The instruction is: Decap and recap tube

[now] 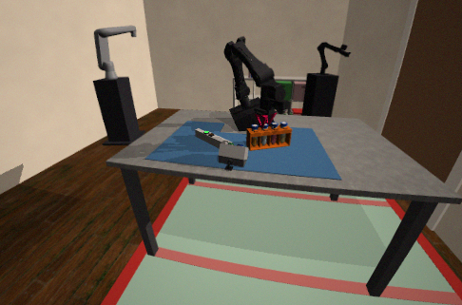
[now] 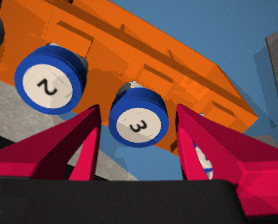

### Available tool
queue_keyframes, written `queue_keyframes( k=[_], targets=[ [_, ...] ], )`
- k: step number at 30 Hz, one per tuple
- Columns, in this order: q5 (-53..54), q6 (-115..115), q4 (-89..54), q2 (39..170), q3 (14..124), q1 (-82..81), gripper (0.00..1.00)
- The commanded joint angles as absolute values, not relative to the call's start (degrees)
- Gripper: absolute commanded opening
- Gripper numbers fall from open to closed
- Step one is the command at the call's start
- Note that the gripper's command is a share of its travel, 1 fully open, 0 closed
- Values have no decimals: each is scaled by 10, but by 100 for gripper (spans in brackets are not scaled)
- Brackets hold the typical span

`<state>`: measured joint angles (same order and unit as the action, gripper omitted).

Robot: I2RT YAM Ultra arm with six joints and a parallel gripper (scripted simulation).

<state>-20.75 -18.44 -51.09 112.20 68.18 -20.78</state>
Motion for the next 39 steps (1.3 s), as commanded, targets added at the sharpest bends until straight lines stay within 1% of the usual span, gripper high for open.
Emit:
queue_keyframes(
  k=[1, 2, 4, 7, 17, 18, 32, 39],
  targets=[
    [-207, -338, -512, 1120, 685, -209, 49],
    [-207, -338, -512, 1120, 685, -209, 49],
    [-207, -425, -512, 1120, 686, -209, 49],
    [-207, -494, -513, 1120, 686, -209, 49],
    [-207, -495, -513, 1120, 687, -209, 49],
    [-207, -495, -513, 1120, 687, -209, 0],
    [-207, -495, -513, 1120, 687, -209, 0],
    [-207, -294, -512, 1120, 686, -208, 0]
  ],
)
